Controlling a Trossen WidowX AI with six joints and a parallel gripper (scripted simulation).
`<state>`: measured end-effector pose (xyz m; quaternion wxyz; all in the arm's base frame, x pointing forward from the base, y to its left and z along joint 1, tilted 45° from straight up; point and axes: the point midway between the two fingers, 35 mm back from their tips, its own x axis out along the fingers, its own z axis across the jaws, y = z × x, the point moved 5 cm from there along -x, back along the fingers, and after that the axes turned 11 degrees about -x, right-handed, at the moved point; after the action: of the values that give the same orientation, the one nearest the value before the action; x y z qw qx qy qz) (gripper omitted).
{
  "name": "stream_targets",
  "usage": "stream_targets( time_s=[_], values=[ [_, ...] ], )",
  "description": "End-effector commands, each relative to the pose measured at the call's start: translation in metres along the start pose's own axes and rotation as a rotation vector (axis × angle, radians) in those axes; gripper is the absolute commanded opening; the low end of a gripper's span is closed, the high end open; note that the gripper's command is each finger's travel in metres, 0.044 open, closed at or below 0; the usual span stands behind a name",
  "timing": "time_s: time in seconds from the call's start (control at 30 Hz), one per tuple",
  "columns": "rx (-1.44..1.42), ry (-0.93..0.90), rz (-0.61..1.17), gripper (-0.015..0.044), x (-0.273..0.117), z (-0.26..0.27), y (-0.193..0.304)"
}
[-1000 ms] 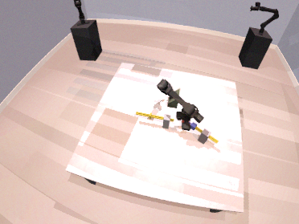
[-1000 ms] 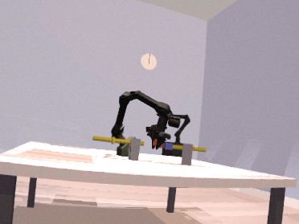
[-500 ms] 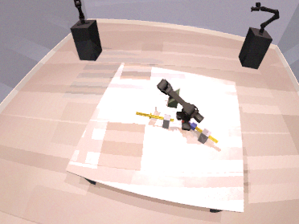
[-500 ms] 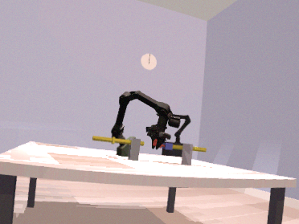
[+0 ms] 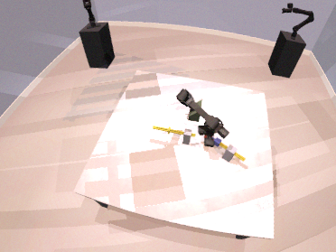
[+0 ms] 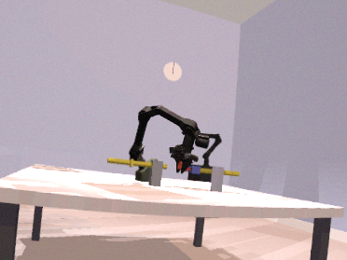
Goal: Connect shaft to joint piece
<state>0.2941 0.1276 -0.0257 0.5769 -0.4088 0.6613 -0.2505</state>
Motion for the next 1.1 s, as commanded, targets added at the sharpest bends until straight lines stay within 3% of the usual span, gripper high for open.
stream_targets(
  time_s=[0.0, 0.63, 0.7, 0.87, 1.07],
  values=[
    [-0.002, -0.002, -0.004, 0.0182, 0.0008, -0.0001, -0.0003],
    [-0.002, -0.002, -0.004, 0.0182, 0.0008, -0.0001, -0.0003],
    [0.000, 0.000, 0.000, 0.0147, 0.0000, 0.0000, 0.0000],
    [0.000, 0.000, 0.000, 0.0147, 0.0000, 0.0000, 0.0000],
    [0.000, 0.000, 0.000, 0.0000, 0.0000, 0.0000, 0.0000]
  ],
)
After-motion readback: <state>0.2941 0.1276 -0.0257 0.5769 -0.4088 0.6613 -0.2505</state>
